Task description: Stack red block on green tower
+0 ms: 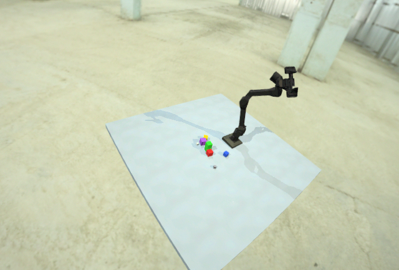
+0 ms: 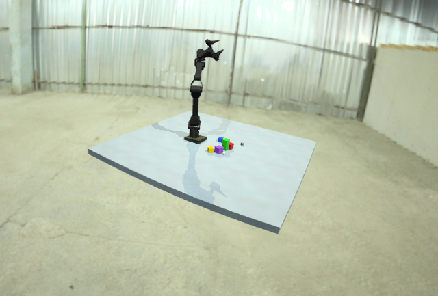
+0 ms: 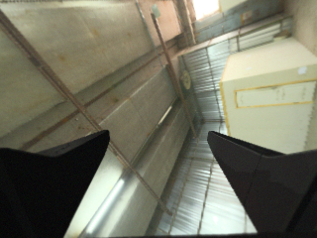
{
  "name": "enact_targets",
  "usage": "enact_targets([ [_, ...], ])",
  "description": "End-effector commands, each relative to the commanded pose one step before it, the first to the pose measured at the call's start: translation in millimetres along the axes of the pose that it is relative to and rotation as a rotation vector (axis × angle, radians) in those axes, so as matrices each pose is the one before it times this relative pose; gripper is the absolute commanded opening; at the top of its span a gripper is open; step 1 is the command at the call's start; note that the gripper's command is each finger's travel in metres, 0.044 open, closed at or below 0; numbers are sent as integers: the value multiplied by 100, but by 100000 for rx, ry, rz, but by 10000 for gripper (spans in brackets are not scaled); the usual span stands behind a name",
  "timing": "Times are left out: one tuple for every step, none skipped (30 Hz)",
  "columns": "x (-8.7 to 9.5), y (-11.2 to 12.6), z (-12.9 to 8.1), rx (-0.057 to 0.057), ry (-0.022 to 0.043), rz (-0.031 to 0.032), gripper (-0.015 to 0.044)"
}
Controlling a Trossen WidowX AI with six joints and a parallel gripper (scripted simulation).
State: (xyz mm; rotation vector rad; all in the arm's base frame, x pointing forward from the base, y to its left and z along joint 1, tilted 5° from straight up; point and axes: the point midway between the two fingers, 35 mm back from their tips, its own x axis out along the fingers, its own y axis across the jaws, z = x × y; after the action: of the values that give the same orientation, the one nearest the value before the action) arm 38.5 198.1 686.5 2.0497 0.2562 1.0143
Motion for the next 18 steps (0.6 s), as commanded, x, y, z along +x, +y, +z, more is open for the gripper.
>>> enact_targets([
  [993, -2326, -990, -26574, 1910, 1126, 440],
  [288, -574, -314, -6519, 398, -131, 440],
  [304, -595, -333, -6594, 423, -227, 440],
  [315, -607, -347, -6564, 449, -320, 440],
  [326, -618, -363, -6531, 482, -412, 440],
  [336, -628, -379, -6494, 521, -501, 440],
  [347, -639, -396, -6455, 567, -588, 440],
  [357, -648, -414, -6413, 620, -672, 440],
  [366, -657, -433, -6369, 678, -752, 440],
  [376, -666, -452, -6321, 743, -829, 440],
  [385, -673, -472, -6270, 813, -901, 440],
  [377, -635, -225, -5285, 195, -1075, 440],
  [382, -644, -241, -5248, 253, -1133, 440],
  [387, -653, -258, -5210, 314, -1188, 440],
  [391, -661, -275, -5171, 378, -1240, 440],
  [396, -669, -293, -5130, 445, -1288, 440],
  [400, -676, -311, -5087, 515, -1333, 440],
  [402, -675, -349, -5062, 638, -1344, 440],
])
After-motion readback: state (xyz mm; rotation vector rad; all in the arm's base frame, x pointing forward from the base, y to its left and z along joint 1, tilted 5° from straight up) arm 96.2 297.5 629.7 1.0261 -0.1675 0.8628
